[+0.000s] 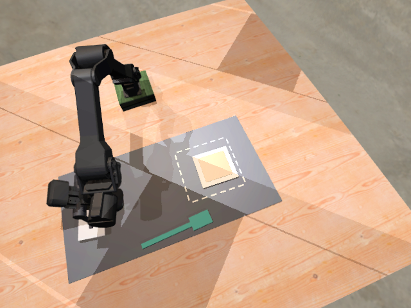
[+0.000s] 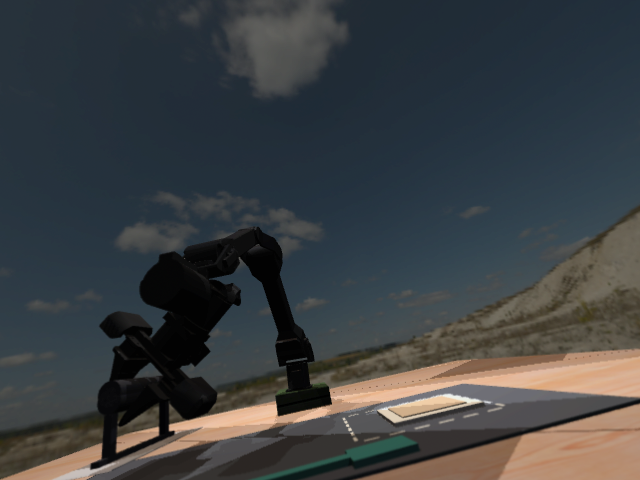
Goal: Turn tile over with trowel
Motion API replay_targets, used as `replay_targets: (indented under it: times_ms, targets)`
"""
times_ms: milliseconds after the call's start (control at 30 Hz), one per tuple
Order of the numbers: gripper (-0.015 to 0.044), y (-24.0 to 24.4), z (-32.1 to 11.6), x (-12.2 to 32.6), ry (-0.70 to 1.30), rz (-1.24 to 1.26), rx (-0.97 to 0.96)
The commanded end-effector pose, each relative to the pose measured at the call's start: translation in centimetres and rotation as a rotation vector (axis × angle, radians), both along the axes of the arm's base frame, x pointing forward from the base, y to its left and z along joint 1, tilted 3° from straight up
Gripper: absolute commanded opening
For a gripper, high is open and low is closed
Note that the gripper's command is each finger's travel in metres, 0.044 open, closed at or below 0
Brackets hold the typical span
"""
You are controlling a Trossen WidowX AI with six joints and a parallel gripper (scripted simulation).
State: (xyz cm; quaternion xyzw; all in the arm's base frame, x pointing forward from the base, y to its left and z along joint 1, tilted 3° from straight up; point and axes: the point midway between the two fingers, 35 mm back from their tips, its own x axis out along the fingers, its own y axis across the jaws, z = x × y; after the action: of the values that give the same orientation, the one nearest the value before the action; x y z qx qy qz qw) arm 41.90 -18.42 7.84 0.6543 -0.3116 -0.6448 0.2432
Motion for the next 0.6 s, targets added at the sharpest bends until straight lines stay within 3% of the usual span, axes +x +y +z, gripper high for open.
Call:
replay_targets:
  times_ms: [0,567]
  targets:
    - [0.0000,-2.7,0.4,-1.9,-0.008,-0.100,-0.021]
    - [0.0000,-2.6,-1.4,-1.6,-0.008,-0.101,-0.020]
